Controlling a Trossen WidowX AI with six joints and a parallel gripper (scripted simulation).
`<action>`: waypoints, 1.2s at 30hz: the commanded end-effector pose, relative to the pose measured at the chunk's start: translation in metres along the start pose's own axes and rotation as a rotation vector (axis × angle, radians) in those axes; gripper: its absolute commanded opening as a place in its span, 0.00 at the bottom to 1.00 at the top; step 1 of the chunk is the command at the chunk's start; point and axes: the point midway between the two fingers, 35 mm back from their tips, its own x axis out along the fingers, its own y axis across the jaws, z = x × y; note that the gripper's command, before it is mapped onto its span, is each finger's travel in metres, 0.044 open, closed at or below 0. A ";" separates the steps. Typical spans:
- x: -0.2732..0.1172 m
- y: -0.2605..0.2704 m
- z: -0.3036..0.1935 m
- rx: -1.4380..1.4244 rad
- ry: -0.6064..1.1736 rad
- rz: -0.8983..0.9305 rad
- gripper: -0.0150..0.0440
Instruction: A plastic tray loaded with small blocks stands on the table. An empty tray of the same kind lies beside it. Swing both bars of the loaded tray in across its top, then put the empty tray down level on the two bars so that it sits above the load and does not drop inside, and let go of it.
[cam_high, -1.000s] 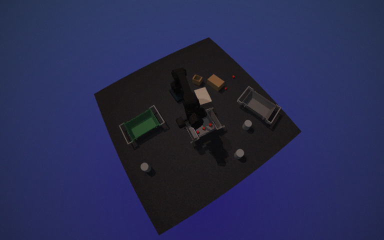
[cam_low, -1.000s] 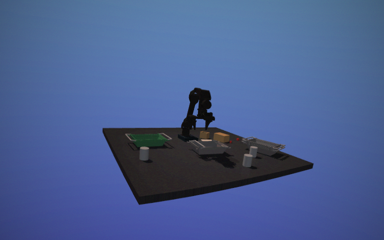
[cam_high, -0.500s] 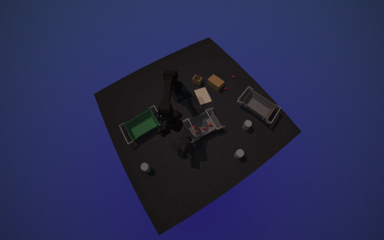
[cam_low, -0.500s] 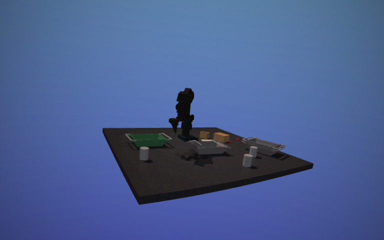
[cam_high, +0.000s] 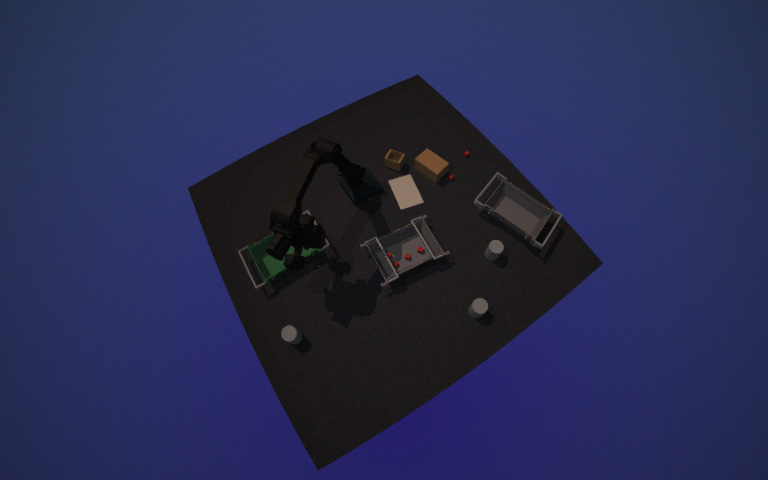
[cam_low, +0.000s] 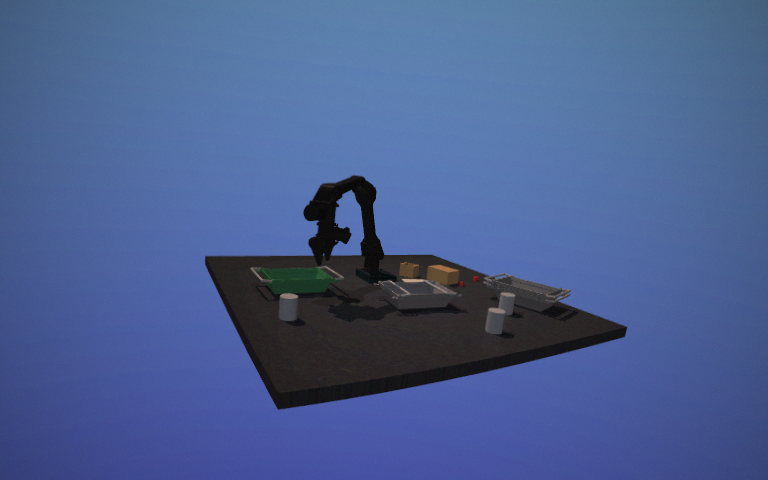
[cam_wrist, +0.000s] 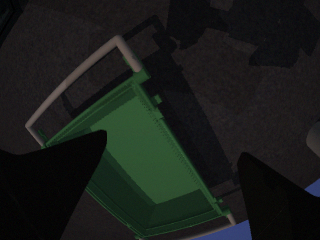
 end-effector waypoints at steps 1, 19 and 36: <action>0.010 0.024 -0.065 -0.265 0.007 0.010 1.00; 0.024 0.088 -0.160 -0.698 0.007 0.017 1.00; 0.066 0.086 -0.163 -0.698 0.007 0.017 1.00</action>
